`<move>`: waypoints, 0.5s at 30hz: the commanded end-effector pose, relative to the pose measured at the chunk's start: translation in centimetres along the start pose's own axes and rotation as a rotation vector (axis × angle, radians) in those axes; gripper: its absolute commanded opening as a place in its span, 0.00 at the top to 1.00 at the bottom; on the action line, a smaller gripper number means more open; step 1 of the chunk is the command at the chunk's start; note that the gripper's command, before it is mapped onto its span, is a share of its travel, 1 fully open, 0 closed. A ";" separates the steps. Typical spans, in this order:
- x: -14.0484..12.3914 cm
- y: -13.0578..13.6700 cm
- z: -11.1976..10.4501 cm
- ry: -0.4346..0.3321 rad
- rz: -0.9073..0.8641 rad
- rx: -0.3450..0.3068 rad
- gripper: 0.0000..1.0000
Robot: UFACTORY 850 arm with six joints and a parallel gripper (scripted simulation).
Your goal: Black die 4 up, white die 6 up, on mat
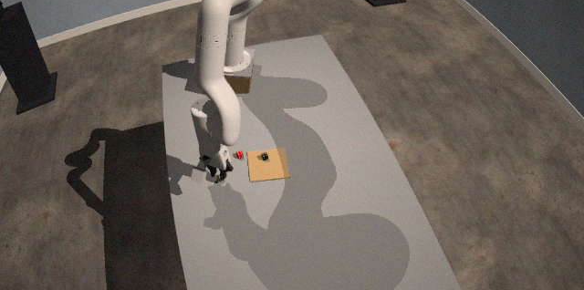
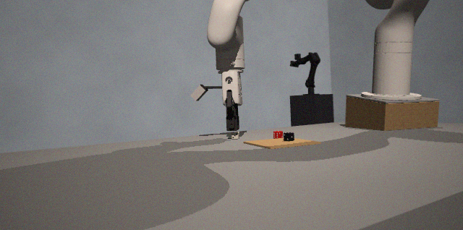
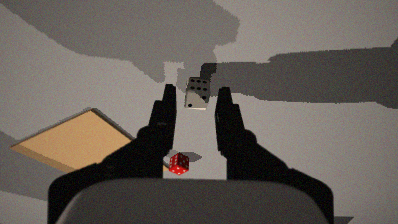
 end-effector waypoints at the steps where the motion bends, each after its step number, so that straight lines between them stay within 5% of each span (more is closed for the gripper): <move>1: 0.1 -0.1 0.0 0.002 0.000 0.001 0.64; 15: 0.1 -0.1 1.3 0.002 0.000 0.001 0.64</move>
Point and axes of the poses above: the point where the finger pads meet when closed, its own z axis out along the fingers, its own y axis across the jaws, x = y × z, the point moved 1 cm from there along -z, back along the fingers, and after that the axes turned 12 degrees about z, right-handed, at the moved point
